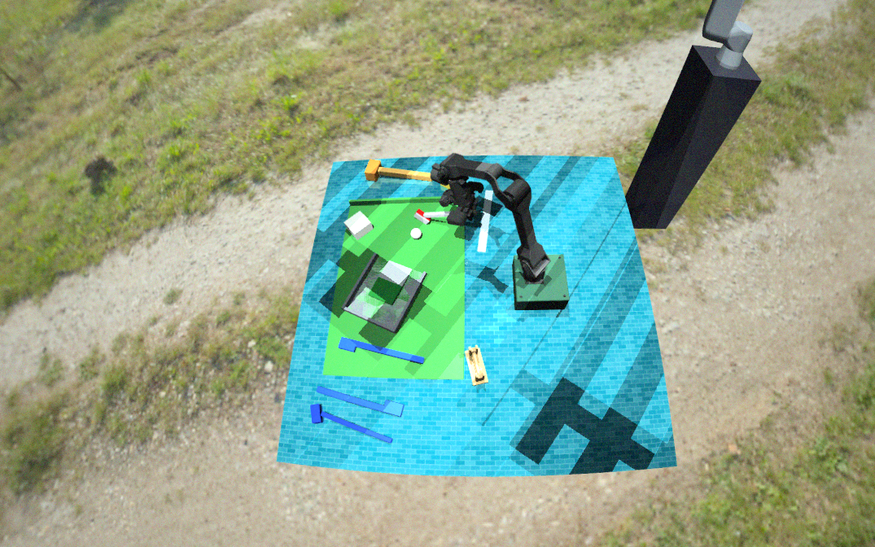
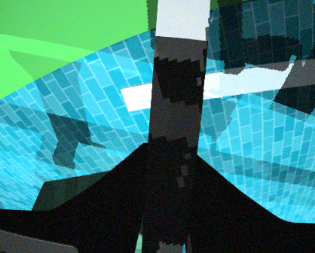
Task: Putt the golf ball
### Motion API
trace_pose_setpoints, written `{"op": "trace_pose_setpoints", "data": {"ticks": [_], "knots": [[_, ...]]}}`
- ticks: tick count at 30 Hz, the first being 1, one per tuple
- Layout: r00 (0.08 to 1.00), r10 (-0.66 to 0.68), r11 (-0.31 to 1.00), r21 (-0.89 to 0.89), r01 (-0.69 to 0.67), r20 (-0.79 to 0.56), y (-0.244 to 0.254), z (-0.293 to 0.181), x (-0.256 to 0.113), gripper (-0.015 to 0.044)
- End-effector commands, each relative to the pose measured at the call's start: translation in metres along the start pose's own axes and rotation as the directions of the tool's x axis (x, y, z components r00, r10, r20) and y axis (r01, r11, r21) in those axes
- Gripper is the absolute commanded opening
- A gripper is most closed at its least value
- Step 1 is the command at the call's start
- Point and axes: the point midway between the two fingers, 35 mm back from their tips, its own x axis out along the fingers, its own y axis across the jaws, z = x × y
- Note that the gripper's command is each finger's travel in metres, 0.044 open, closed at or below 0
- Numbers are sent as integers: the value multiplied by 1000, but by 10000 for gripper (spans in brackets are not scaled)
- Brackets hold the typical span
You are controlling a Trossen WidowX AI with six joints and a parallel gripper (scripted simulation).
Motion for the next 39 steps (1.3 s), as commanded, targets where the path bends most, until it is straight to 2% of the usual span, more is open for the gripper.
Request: {"op": "trace_pose_setpoints", "data": {"ticks": [1, 6, 16, 22, 34, 39], "knots": [[1000, -9, 1000, -7, 9, 7, -4, 2, -2, 0], [1000, 0, 1000, 0, 0, 2, 8, 2, 0, 0], [1000, 4, 1000, -9, -4, 7, 133, 0, -1, 0], [1000, 4, 1000, -10, -4, 8, 135, -1, -6, 0], [1000, 6, 1000, -9, -6, 23, 134, -17, -58, 0], [1000, -1, 1000, -15, 1, 12, 133, -15, -50, 0]]}}
